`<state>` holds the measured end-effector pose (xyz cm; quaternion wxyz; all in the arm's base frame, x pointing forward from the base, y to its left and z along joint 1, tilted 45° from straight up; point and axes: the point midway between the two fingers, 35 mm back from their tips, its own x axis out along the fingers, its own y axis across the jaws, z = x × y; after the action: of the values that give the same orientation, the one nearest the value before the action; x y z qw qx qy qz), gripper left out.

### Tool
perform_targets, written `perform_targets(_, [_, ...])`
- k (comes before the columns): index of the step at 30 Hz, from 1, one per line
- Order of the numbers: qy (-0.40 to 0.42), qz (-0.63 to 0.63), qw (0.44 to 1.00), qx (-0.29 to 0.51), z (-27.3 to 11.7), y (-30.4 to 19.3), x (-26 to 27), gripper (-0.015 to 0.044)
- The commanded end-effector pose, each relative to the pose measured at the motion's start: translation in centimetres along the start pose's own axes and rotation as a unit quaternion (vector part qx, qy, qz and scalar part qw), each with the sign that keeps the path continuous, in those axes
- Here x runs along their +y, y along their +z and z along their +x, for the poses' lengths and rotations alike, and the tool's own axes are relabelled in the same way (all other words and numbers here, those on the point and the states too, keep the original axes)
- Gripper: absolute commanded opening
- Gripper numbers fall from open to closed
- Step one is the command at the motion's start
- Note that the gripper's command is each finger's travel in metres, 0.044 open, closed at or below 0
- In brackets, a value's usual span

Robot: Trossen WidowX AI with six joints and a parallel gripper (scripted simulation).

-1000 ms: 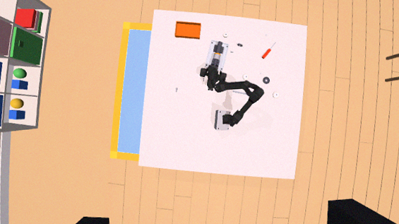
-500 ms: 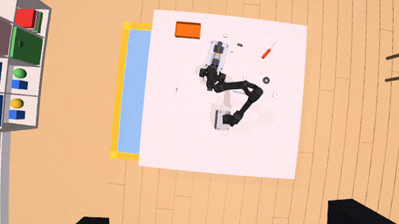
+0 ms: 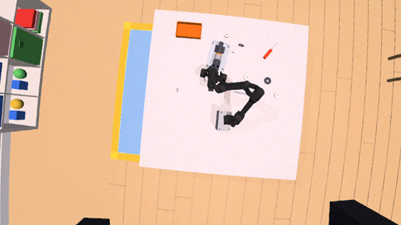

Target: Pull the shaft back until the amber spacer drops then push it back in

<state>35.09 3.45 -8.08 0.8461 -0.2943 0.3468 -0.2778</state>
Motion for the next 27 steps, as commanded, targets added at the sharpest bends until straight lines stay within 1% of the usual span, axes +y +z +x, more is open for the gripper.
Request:
perform_targets(1, [-0.002,0.002,1.000,-0.001,-0.01,-0.03,-0.07,0.0440])
perform_targets(27, [-0.002,0.002,1.000,0.000,-0.43,-0.47,-0.06,0.0440])
